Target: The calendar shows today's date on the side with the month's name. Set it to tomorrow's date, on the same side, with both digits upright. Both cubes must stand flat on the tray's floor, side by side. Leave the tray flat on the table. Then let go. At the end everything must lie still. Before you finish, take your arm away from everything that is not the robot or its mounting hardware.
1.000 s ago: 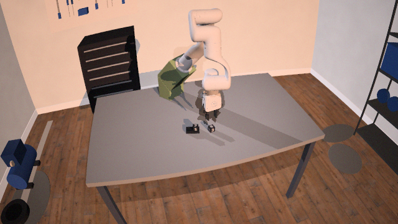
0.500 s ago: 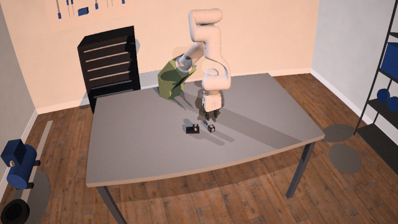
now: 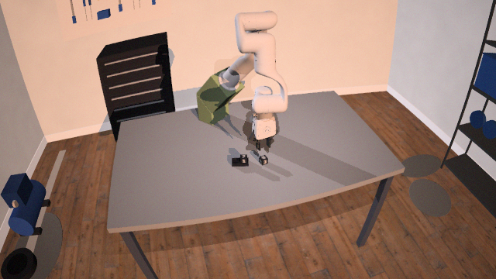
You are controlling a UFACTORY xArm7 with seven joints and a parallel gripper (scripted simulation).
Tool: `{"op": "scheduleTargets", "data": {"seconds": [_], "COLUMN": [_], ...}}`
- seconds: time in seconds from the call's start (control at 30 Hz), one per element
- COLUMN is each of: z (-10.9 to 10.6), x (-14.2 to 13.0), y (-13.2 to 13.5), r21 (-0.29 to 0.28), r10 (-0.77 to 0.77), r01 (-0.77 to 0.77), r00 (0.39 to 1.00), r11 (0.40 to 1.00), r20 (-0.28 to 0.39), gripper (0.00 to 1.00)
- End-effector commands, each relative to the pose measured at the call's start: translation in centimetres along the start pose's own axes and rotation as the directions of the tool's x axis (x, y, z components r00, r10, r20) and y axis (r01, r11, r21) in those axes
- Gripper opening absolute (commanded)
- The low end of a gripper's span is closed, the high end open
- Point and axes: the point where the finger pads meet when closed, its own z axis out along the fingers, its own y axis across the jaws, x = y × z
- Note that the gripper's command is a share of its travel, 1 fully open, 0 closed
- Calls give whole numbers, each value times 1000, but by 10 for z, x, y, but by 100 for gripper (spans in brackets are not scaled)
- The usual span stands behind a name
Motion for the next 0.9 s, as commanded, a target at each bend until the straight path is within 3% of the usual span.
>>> {"op": "scheduleTargets", "data": {"seconds": [0.0,0.87], "z": [3,36], "x": [0,0], "y": [0,0], "r21": [0,0], "r10": [1,1], "r01": [-1,-1], "r00": [1000,1000], "r11": [1000,1000], "r20": [-1,-1], "gripper": [49,49]}}
